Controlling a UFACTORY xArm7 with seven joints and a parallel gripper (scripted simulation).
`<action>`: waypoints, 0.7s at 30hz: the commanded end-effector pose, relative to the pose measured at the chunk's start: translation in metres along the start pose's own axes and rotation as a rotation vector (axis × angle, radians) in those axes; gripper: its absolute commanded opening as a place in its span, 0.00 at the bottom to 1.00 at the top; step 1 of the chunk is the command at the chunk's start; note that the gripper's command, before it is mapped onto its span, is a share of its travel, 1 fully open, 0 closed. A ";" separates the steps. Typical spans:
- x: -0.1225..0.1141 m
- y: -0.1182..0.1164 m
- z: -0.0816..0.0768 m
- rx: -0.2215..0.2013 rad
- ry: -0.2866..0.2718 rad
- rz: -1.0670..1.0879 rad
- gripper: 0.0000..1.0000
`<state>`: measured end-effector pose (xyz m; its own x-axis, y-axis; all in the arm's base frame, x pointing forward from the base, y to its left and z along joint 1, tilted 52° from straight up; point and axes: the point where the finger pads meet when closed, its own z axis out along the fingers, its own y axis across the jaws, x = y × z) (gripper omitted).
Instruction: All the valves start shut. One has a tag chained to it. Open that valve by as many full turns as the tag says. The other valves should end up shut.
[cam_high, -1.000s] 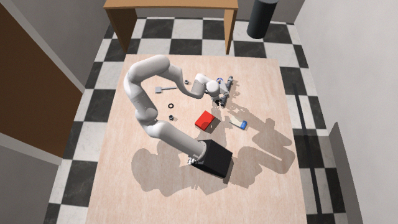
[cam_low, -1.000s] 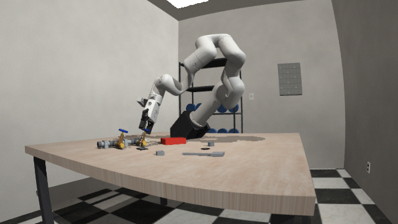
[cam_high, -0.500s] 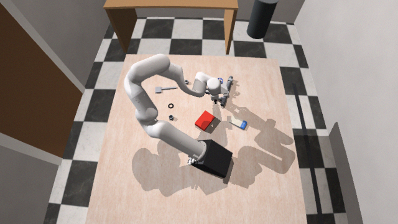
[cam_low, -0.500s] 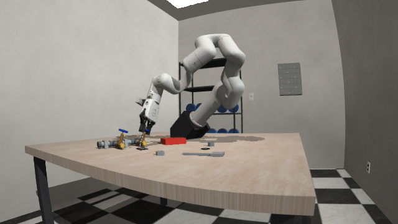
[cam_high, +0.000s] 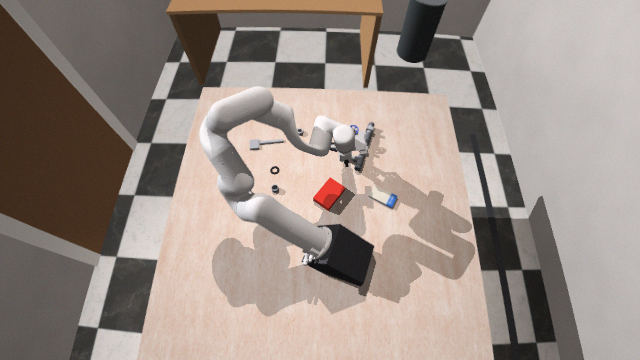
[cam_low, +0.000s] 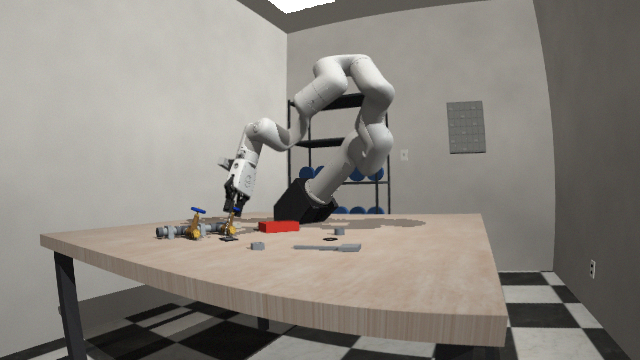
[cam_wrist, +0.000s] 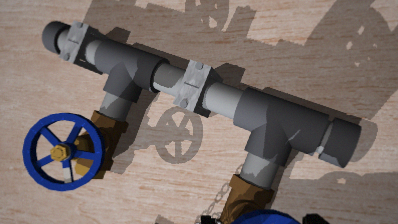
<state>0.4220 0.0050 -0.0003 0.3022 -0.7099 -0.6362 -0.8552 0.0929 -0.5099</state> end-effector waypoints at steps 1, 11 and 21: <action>0.001 -0.001 -0.001 0.003 0.004 -0.001 0.00; 0.001 -0.001 -0.001 0.002 0.004 -0.046 0.00; 0.001 -0.001 -0.001 0.002 0.004 -0.298 0.00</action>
<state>0.4220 0.0050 -0.0003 0.4465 -0.7146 -0.5385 -0.7913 -0.0343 -0.6105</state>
